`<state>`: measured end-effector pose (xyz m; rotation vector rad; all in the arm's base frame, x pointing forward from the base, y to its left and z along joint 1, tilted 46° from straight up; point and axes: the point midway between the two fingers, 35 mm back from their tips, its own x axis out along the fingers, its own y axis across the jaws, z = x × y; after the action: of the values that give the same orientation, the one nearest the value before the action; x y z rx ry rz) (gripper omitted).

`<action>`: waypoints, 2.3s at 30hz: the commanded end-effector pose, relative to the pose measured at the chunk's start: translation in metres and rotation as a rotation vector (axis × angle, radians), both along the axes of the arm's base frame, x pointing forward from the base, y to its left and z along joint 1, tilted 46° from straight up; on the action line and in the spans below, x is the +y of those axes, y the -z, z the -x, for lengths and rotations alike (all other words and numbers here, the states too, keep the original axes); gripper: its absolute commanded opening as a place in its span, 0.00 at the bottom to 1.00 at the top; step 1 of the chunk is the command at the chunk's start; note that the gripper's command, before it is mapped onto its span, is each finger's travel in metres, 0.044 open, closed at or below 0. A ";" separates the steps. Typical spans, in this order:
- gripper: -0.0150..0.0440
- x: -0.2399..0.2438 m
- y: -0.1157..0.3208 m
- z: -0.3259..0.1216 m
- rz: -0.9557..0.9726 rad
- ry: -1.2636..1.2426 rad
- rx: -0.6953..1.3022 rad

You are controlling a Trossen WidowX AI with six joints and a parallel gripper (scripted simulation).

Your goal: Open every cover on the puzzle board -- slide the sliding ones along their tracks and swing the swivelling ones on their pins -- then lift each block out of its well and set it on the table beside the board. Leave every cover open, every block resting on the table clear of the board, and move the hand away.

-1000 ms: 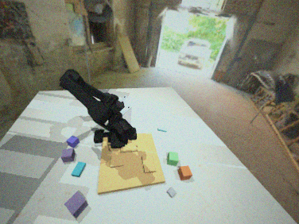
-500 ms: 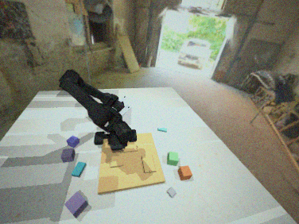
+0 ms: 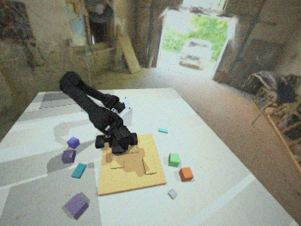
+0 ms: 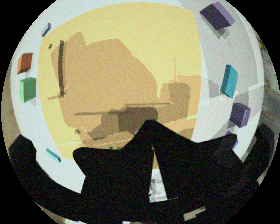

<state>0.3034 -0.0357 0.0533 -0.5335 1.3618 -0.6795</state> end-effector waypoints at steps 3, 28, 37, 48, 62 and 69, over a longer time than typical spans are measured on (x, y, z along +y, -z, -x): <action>0.25 -0.007 0.005 0.001 0.006 0.000 0.008; 0.25 -0.025 0.021 0.001 0.010 0.000 0.007; 0.25 -0.026 0.021 -0.004 0.010 0.000 0.007; 0.25 -0.026 0.019 -0.015 0.010 0.000 0.006; 0.25 -0.026 0.017 -0.029 0.010 0.000 0.005; 0.25 -0.027 0.016 -0.036 0.010 0.000 0.005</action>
<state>0.3352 -0.0616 0.0381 -0.5344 1.3600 -0.6863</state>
